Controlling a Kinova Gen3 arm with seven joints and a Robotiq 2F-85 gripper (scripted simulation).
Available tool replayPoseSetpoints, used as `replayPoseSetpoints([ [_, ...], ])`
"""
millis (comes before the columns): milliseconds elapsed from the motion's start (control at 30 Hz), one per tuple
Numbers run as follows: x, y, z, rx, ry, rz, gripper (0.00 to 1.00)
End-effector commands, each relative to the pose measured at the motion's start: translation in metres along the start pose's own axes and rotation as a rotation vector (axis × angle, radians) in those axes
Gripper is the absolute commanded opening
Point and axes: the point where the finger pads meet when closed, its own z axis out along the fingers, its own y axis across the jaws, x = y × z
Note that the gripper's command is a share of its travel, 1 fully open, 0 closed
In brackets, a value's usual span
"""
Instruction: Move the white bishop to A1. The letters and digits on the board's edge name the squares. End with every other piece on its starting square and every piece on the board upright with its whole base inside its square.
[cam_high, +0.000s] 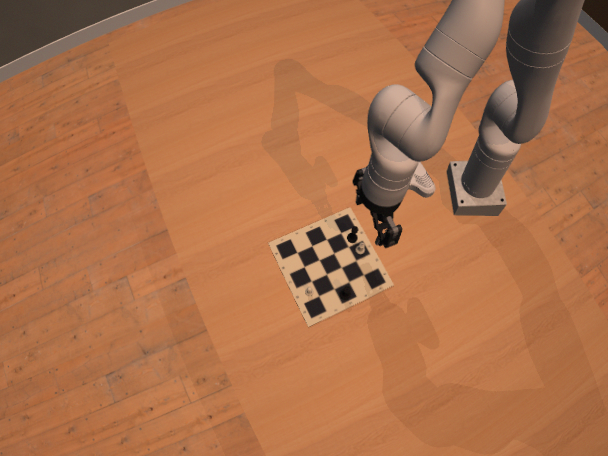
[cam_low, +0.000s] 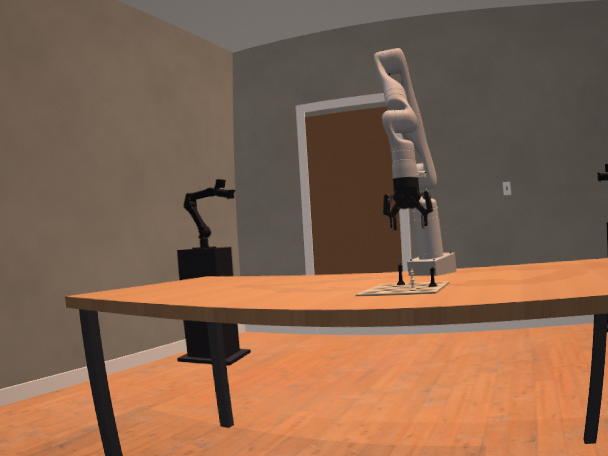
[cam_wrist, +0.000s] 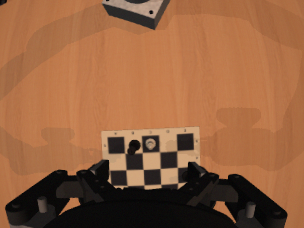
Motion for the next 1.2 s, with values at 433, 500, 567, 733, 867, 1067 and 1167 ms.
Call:
replayPoseSetpoints([
  [433,0.0,0.001,0.001,-0.002,0.0,0.053,1.0],
  [500,0.0,0.001,0.002,-0.004,0.002,0.084,1.0],
  [567,0.0,0.001,0.003,-0.005,0.003,0.122,1.0],
  [733,0.001,0.003,0.007,-0.008,0.007,0.252,1.0],
  [867,0.001,0.003,0.01,-0.01,0.01,0.352,1.0],
  [1067,0.002,0.004,0.016,-0.012,0.015,0.547,1.0],
  [1167,0.002,0.005,0.019,-0.012,0.018,0.675,1.0],
])
